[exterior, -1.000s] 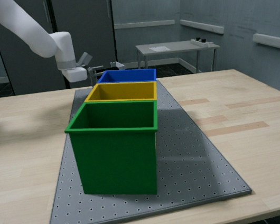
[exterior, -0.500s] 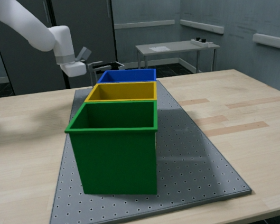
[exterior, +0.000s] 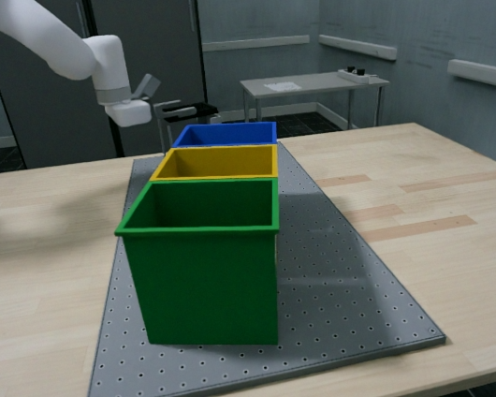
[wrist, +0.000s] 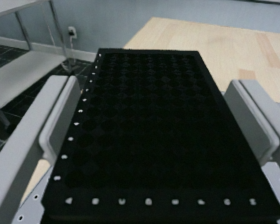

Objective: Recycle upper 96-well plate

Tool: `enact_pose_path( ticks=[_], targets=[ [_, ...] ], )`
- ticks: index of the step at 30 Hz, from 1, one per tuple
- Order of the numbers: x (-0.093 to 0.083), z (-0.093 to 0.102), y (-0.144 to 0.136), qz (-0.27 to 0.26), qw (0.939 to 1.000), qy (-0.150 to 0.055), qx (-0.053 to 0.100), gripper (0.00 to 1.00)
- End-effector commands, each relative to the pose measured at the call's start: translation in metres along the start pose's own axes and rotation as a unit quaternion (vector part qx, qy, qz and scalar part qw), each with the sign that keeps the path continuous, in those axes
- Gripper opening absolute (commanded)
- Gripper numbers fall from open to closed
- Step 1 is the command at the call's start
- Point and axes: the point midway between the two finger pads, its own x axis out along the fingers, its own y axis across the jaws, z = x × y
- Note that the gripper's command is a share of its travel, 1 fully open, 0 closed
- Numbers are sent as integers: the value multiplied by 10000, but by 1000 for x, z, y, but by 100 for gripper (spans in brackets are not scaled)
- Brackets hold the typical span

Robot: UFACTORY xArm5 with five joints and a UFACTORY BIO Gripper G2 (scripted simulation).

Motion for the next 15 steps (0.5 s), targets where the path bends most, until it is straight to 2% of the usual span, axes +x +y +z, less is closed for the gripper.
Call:
enact_pose_path(
  ticks=[1,15],
  targets=[
    [1,11,0,1,10000,-13,13,0],
    [1,31,0,1,10000,-14,13,0]
  ],
)
